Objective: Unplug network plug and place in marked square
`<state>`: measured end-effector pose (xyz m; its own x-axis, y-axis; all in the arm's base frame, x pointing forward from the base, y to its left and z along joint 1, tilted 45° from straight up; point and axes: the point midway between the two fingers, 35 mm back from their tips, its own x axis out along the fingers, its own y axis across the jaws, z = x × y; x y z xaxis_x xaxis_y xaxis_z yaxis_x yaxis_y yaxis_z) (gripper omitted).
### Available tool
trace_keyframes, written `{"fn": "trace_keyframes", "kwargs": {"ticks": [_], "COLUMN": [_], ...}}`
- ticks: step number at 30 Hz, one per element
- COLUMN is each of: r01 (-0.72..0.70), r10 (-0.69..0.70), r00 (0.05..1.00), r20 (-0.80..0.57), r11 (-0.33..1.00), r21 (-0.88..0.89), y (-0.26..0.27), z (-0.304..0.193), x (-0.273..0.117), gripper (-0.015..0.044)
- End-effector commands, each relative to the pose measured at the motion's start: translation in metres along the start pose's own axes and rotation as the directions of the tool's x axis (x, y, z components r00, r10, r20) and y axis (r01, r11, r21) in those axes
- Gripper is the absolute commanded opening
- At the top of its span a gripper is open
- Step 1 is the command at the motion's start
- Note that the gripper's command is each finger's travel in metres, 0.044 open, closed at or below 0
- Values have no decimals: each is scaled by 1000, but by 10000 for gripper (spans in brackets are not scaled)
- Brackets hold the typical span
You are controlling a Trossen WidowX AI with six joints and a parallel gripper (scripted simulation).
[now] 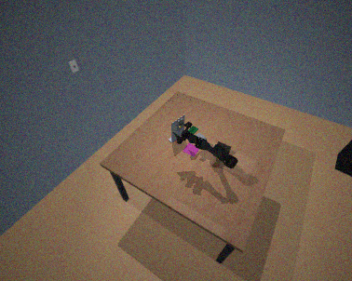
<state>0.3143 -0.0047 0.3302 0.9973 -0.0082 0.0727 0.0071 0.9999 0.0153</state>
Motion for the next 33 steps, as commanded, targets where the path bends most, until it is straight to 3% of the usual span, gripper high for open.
{"fn": "trace_keyframes", "kwargs": {"ticks": [1,10,24,33], "r01": [2,33,-122,-136], "r10": [-2,-79,-224,-232], "r00": [1000,983,895,890], "r20": [-3,-168,-386,-394], "r11": [1000,966,709,688], "r21": [-4,-258,-695,-713], "y": [0,8,9,9], "z": [-1,-70,-175,-180], "x": [0,-16,-65,-62], "gripper": [374,156,156,156]}}
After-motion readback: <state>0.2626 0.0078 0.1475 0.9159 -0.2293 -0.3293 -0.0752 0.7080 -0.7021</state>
